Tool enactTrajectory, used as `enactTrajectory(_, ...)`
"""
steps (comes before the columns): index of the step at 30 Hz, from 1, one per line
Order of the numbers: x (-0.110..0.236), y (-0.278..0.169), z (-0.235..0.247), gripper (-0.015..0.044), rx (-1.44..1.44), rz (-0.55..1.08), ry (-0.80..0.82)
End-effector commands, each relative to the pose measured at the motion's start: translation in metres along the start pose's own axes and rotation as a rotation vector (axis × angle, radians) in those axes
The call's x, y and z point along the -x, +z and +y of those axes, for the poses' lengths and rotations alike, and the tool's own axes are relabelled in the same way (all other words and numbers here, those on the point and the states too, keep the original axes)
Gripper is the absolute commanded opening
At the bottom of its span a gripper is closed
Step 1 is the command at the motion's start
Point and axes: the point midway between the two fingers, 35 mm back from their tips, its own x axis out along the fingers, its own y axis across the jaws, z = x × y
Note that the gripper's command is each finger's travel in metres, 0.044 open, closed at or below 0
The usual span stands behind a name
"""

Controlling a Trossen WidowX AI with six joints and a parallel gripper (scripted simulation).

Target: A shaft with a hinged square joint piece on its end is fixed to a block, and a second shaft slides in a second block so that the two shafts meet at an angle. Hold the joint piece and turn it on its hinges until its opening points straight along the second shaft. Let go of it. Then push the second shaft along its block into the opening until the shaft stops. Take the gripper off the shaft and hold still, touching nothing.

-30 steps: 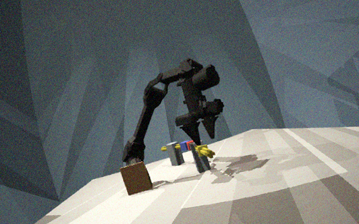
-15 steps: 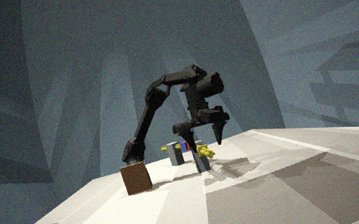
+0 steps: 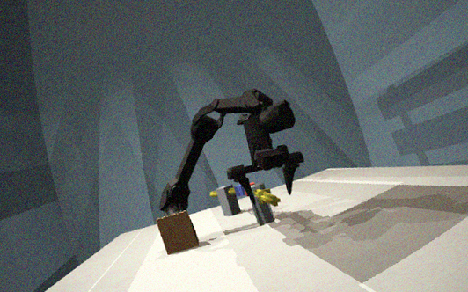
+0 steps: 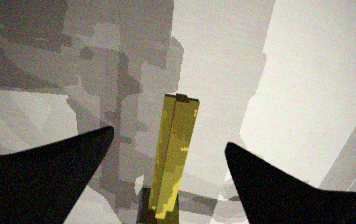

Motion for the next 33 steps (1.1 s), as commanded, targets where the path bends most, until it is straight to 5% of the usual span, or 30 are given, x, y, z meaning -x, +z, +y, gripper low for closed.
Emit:
enactTrajectory(1,-0.006,-0.001,-0.002,0.044,-0.014,0.004,-0.013)
enactTrajectory(21,-0.034,-0.001,-0.001,0.044,-0.014,0.006,-0.012)
enactTrajectory(33,-0.034,-0.001,-0.001,0.0125,-0.014,0.006,-0.012)
